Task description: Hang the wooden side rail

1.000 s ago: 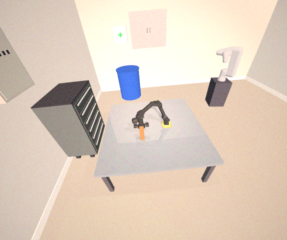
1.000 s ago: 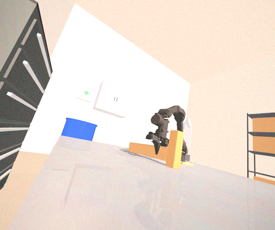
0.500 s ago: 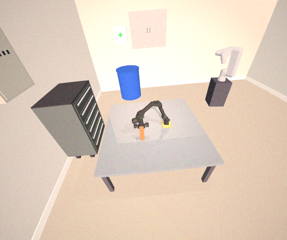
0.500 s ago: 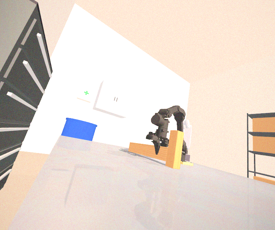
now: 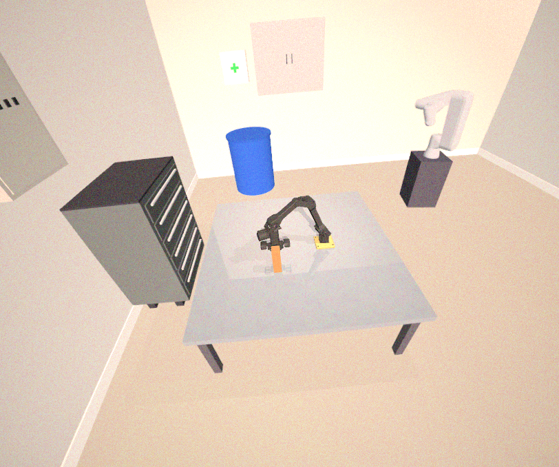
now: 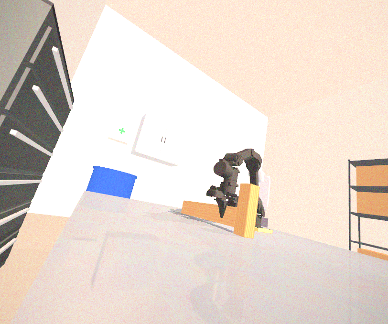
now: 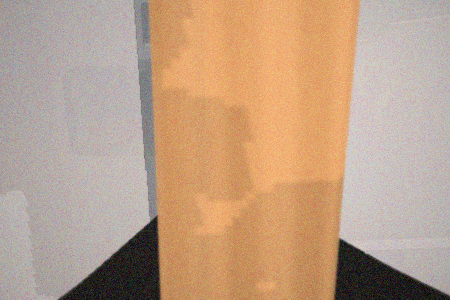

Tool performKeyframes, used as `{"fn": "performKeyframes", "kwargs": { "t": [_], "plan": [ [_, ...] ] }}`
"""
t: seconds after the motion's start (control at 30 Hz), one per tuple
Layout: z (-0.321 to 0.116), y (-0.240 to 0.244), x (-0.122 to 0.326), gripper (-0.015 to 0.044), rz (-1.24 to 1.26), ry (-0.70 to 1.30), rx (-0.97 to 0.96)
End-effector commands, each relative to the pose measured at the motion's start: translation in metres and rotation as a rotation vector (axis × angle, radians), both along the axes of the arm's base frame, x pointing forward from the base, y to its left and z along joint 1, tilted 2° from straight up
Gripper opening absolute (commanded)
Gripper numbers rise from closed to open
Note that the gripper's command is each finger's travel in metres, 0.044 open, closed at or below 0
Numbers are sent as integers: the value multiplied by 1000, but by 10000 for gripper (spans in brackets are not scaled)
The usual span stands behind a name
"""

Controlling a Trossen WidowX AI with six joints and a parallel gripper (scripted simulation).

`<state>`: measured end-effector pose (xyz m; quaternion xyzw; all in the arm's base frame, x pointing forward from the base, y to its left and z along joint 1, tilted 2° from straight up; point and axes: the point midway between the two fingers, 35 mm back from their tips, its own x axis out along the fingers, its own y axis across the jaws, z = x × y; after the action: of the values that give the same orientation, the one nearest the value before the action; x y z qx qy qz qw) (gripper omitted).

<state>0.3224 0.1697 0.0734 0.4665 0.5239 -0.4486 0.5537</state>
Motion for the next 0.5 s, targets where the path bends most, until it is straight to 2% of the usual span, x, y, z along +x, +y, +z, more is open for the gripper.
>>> {"fn": "performKeyframes", "kwargs": {
  "t": [0.0, 0.47],
  "plan": [
    [2, 2, 1, 0, -4, -2, 5],
    [0, 3, 1, 0, -4, -2, 5]
  ]
}}
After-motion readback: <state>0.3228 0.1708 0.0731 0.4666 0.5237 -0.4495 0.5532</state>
